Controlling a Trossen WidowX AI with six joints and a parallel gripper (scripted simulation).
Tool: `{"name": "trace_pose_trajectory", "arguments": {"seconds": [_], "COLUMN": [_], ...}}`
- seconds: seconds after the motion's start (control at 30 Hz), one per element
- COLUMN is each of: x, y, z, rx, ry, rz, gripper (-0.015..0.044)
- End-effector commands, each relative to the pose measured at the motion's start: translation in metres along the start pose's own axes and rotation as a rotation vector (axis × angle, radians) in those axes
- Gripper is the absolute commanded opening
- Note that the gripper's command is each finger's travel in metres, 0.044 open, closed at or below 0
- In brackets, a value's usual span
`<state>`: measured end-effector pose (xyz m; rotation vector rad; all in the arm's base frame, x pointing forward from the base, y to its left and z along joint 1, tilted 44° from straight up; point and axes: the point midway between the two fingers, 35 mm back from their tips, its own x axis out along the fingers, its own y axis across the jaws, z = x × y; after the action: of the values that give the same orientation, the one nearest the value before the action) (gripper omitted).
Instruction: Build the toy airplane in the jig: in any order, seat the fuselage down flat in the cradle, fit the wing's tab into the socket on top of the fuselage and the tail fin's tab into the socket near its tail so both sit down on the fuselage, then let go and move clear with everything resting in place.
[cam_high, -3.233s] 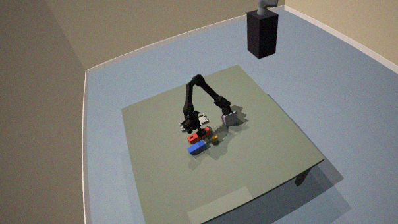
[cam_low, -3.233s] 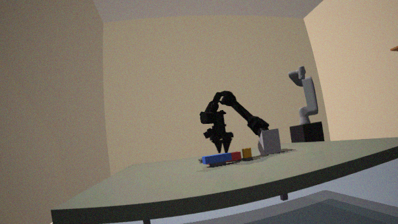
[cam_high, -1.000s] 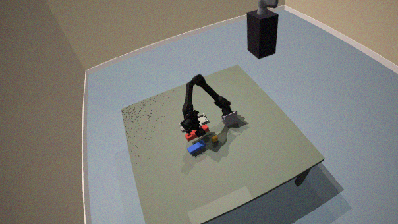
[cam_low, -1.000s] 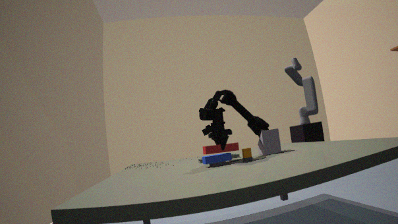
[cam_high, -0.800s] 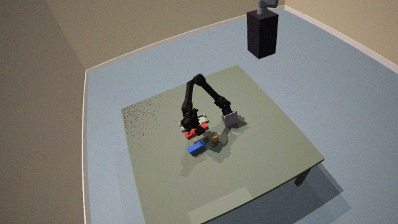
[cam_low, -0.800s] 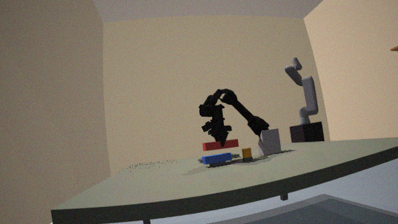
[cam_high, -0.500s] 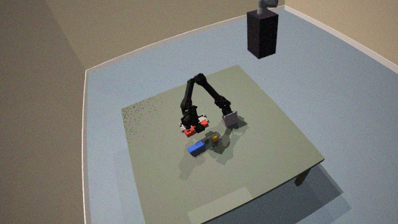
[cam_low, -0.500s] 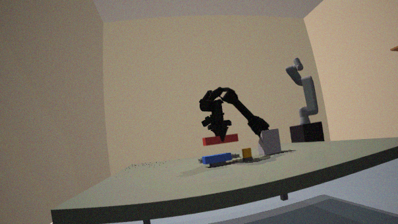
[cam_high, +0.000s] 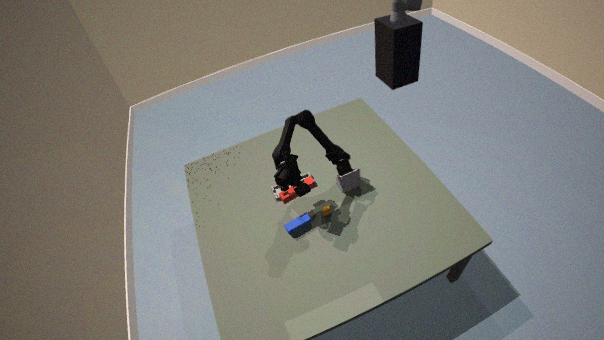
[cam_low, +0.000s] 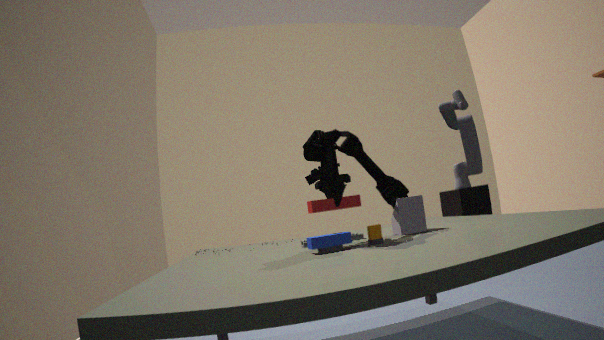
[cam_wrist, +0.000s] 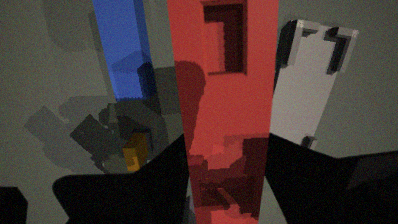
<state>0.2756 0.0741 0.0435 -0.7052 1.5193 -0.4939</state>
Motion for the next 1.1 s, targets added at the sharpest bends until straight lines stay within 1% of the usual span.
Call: {"name": "trace_pose_trajectory", "arguments": {"seconds": [0.0,0.53,1.07], "x": [0.003,0.024,0.046], "y": [-0.013,-0.061,-0.108], "z": [0.001,-0.002,-0.016], "rx": [0.013,0.042,0.075], "ry": [-0.001,-0.006,-0.006], "rz": [0.011,0.023,0.015], "gripper": [0.0000,0.0000,0.0000]}}
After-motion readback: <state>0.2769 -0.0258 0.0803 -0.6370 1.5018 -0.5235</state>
